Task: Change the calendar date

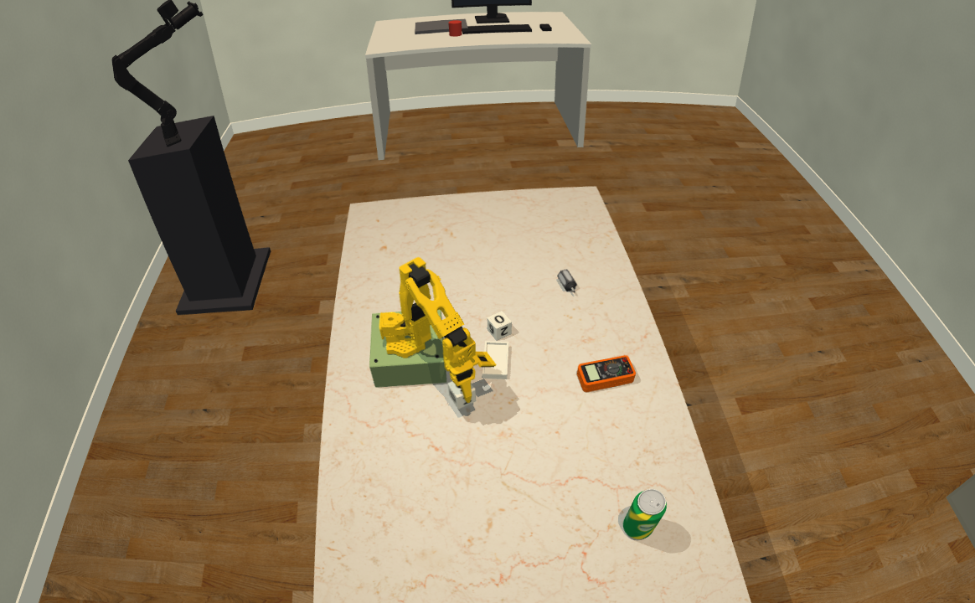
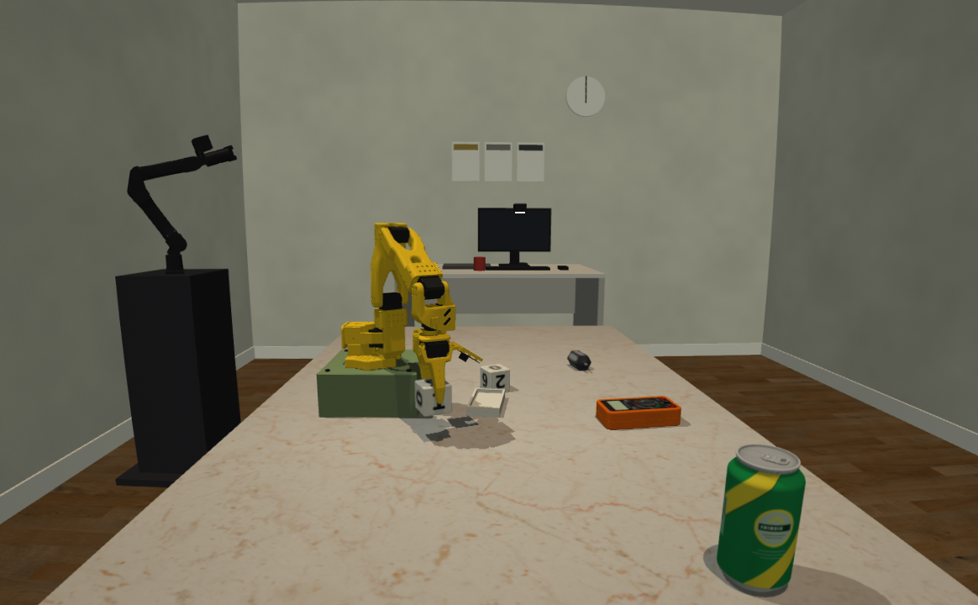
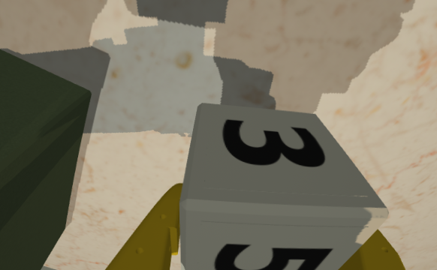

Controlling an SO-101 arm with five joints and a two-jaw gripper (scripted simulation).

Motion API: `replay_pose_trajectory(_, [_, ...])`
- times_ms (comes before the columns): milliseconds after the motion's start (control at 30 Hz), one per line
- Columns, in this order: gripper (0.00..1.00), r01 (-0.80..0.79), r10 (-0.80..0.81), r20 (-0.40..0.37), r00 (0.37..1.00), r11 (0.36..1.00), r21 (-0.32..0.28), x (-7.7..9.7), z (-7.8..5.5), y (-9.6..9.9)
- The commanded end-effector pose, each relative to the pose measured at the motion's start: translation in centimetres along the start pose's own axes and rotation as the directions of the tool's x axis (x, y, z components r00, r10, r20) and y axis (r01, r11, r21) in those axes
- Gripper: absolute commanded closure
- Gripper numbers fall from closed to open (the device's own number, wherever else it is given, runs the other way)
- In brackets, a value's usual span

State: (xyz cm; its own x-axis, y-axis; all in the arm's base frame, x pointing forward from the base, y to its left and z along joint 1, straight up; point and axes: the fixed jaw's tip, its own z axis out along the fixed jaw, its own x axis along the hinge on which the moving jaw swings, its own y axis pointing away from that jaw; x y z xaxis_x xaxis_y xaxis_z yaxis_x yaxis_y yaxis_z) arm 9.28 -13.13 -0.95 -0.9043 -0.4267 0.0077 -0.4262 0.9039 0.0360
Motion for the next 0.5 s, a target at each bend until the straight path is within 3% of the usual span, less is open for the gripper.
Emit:
replay_pose_trajectory(0, [1.0, 0.001, -0.001, 0.005, 1.0, 1.0, 0.024, -0.2, -0.4, -0.4])
replay_pose_trajectory(167, [1.0, 0.04, -0.04, 0.004, 0.999, 0.999, 0.024, -0.9, -0.4, -0.2])
replay_pose_trajectory(400, [1.0, 0.204, -0.204, -0.002, 0.979, 0.979, 0.025, -3.5, -0.4, 0.6])
replay_pose_trajectory(467, [1.0, 0.204, -0.204, -0.002, 0.979, 0.979, 0.025, -3.5, -0.4, 0.6])
